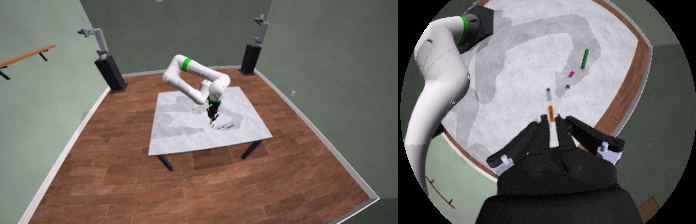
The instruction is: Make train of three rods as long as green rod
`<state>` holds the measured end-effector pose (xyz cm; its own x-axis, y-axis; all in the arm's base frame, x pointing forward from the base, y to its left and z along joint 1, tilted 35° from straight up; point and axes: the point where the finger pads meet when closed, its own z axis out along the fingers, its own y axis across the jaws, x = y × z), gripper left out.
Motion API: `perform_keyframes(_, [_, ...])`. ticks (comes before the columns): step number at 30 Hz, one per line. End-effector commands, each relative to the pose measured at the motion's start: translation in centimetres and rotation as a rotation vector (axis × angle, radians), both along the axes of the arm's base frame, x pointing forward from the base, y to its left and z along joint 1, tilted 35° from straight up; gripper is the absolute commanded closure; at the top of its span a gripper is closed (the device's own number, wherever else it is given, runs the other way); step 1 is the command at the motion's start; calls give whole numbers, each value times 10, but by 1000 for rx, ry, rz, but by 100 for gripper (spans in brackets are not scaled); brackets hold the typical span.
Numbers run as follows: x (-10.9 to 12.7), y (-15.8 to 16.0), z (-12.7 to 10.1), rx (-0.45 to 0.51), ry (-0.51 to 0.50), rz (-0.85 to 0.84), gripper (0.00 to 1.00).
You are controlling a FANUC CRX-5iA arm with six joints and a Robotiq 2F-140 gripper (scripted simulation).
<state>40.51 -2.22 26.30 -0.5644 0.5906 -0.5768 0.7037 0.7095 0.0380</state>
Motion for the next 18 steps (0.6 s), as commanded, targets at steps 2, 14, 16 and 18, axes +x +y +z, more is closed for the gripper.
perform_keyframes(2, [0, 0, 0, 1, 4, 3, 97])
perform_keyframes(14, [4, -4, -7, 1, 4, 3, 97])
perform_keyframes(16, [7, -6, -12, 1, 4, 3, 97])
perform_keyframes(18, [8, -7, -14, 1, 4, 3, 97])
